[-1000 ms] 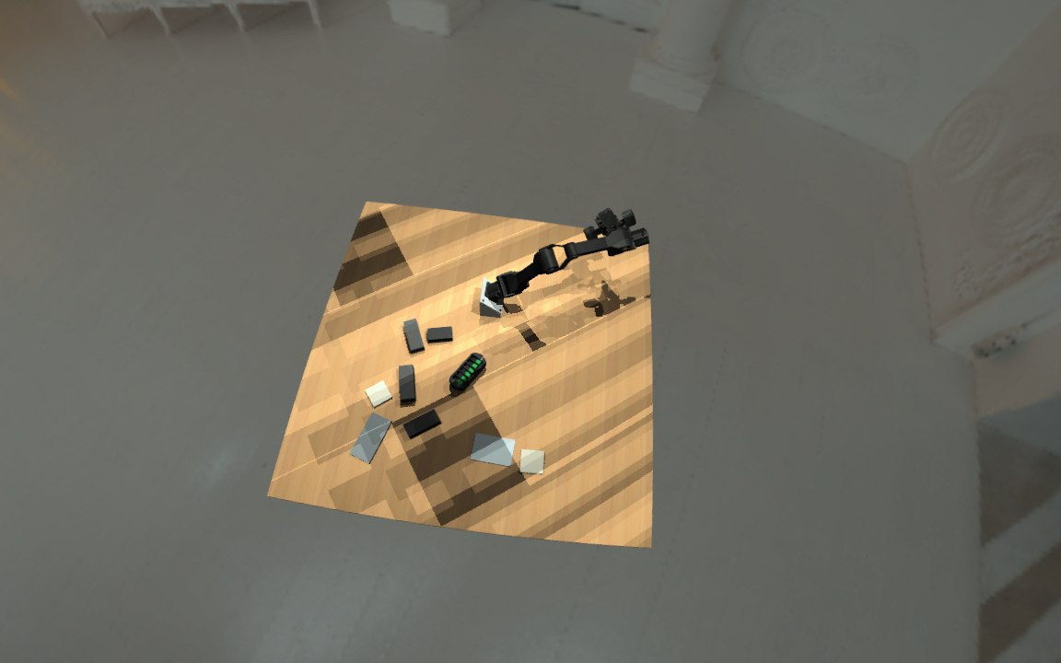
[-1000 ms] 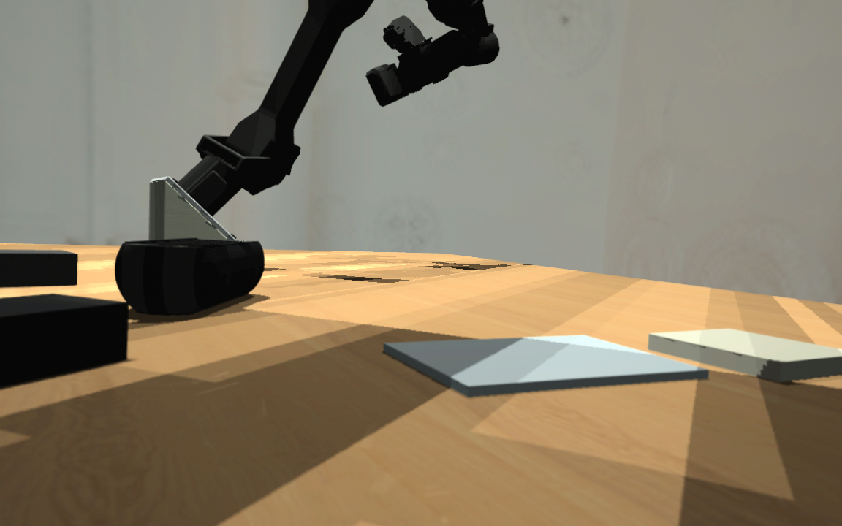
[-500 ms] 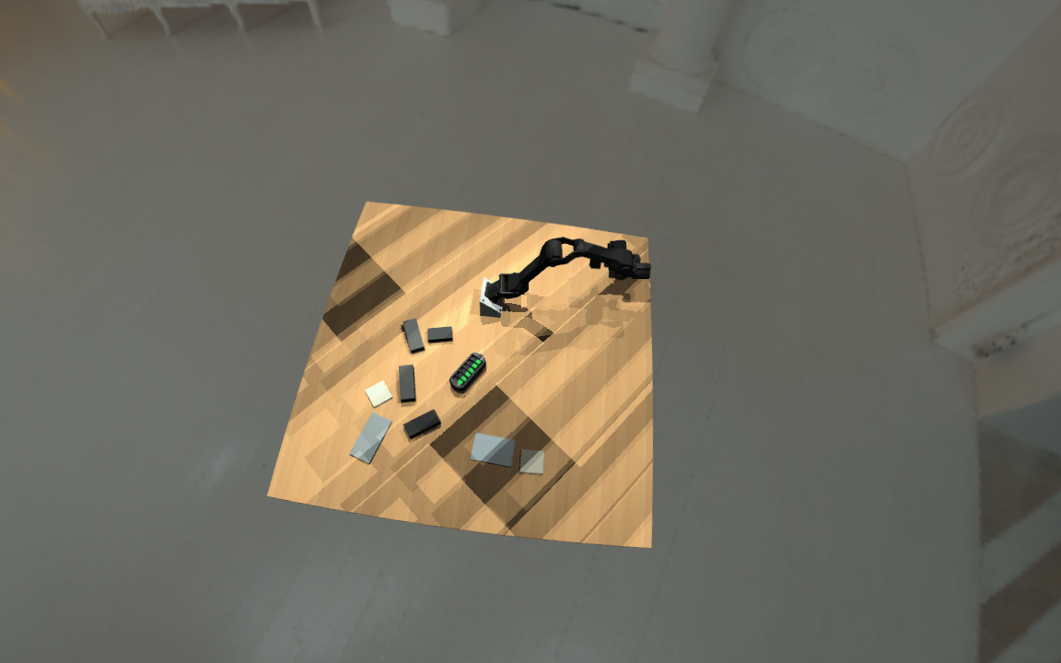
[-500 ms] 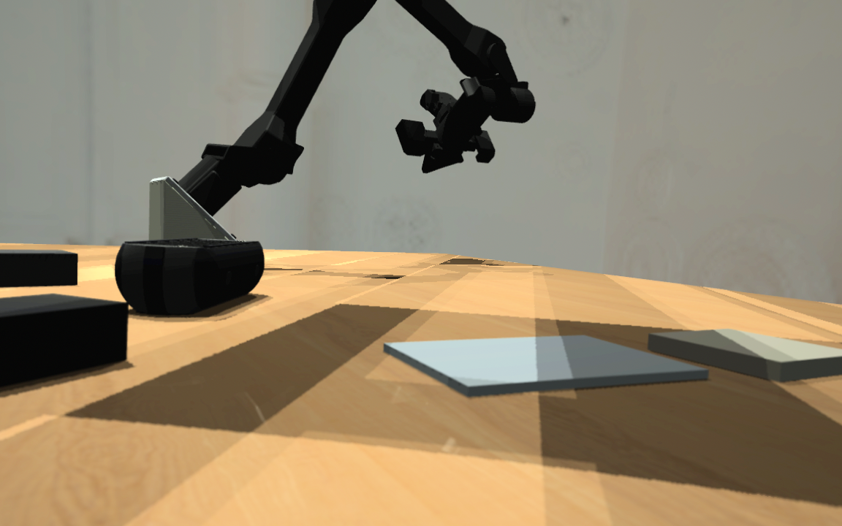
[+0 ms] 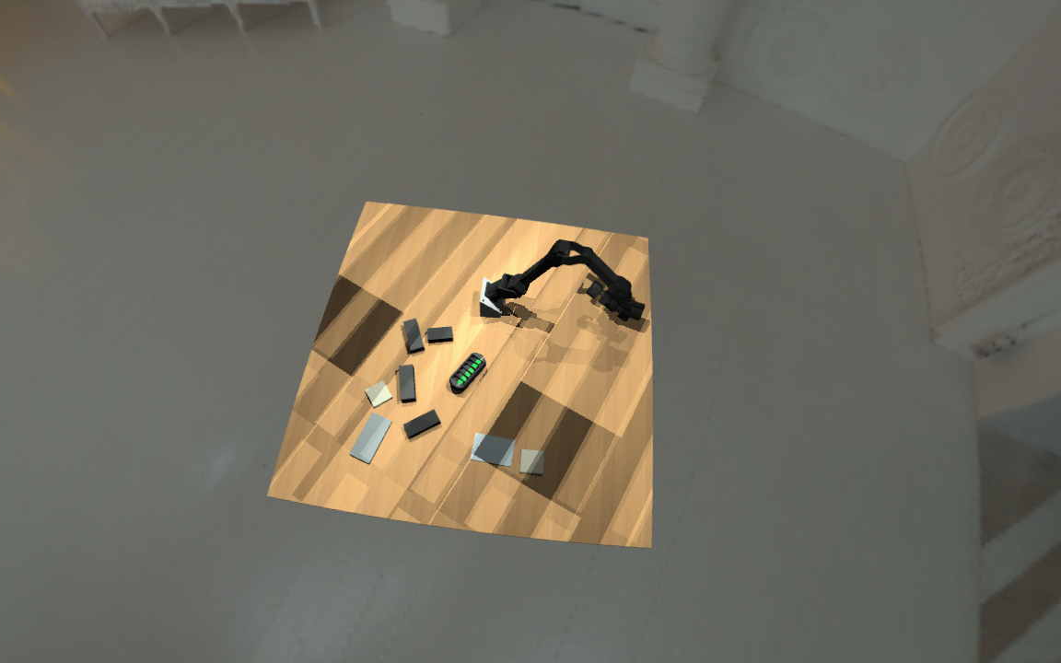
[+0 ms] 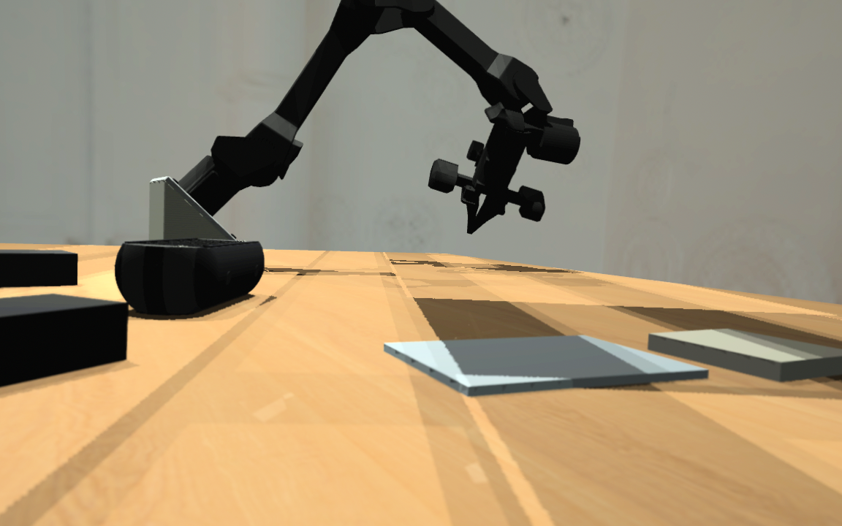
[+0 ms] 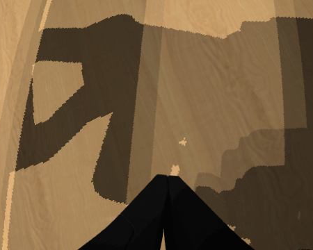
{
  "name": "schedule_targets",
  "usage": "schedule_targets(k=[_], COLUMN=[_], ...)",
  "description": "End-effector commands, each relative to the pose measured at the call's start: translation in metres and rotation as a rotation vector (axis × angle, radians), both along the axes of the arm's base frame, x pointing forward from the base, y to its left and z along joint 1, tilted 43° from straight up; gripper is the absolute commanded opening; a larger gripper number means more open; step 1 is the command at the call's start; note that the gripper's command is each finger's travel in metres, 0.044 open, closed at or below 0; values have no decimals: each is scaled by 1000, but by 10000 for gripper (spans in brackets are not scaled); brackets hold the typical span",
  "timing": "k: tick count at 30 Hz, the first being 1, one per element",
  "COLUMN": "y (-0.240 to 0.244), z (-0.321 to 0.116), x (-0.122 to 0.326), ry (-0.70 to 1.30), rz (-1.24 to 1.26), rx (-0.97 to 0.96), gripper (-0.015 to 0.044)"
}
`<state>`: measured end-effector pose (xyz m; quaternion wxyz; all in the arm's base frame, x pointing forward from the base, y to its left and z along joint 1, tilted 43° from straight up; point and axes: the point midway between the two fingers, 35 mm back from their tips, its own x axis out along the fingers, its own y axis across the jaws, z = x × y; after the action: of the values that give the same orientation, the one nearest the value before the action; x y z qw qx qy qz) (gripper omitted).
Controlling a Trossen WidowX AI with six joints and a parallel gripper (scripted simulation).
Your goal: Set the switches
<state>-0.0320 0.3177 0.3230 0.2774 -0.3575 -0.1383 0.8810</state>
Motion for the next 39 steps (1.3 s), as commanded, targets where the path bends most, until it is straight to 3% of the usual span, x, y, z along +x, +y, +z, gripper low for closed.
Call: schedule_targets(k=[1,18,29,39], y=[7,-18,-84,-164], z=[-16,-95,-161,-218], x=[35,199,283,329], ry=[36,312,572,872], rz=[-142,-765,-1122,-1420], rx=[-76,-387,-565,-684], gripper=[0,0,0,0])
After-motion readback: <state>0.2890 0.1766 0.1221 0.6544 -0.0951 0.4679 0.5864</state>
